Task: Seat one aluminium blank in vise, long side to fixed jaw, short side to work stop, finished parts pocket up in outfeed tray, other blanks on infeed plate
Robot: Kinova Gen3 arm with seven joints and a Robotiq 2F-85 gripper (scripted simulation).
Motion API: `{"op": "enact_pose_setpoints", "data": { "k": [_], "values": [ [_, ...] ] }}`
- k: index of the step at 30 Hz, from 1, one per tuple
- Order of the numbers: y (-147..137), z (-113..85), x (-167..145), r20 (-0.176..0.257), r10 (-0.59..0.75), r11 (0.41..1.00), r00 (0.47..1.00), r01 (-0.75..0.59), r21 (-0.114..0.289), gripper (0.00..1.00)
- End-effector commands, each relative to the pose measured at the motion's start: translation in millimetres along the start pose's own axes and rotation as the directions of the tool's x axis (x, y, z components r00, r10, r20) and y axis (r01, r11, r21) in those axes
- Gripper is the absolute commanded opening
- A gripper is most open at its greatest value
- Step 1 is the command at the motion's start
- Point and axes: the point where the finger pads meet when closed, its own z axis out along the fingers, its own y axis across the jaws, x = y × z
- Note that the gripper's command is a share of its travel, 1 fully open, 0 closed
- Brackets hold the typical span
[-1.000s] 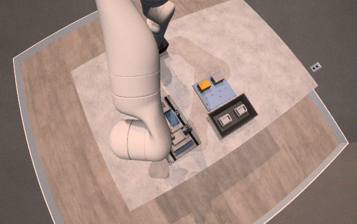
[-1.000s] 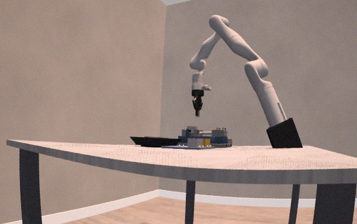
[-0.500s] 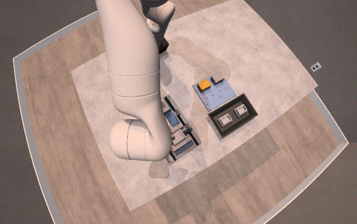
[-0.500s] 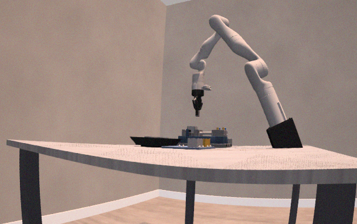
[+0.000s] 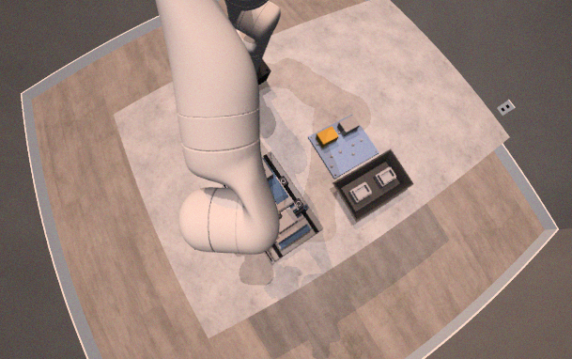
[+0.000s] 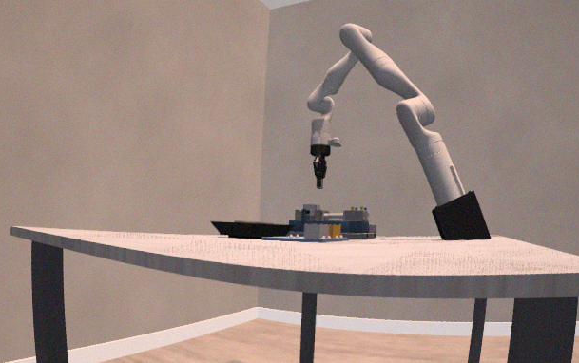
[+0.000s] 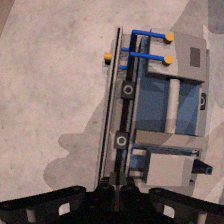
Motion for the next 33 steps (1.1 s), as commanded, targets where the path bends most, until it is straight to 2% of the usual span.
{"op": "enact_pose_setpoints", "data": {
  "k": [1,6,11,13,14,19,25,28,30,33],
  "values": [
    [0.7,-2.4,0.4,0.006,-0.074,0.997,0.997,0.074,0.011,0.00],
    [8.6,-2.3,2.4,0.006,-0.219,0.976,0.976,0.219,0.010,0.00],
    [18.5,-2.1,5.1,0.005,-0.393,0.920,0.920,0.393,0.010,0.00],
    [18.5,-2.1,5.1,0.005,-0.393,0.920,0.920,0.393,0.010,0.00],
    [20.7,-2.1,5.7,0.005,-0.429,0.903,0.903,0.429,0.010,0.00],
    [31.9,-1.8,8.9,0.003,-0.607,0.795,0.795,0.607,0.010,0.00],
    [43.1,-2.0,14.4,-0.002,-0.783,0.621,0.621,0.783,0.012,0.00],
    [49.4,-1.8,16.5,-0.005,-0.851,0.525,0.525,0.851,0.011,0.00],
    [49.4,-1.8,16.5,-0.005,-0.851,0.525,0.525,0.851,0.011,0.00],
    [56.2,-1.2,17.8,-0.006,-0.904,0.427,0.427,0.904,0.010,0.00]
  ]
}}
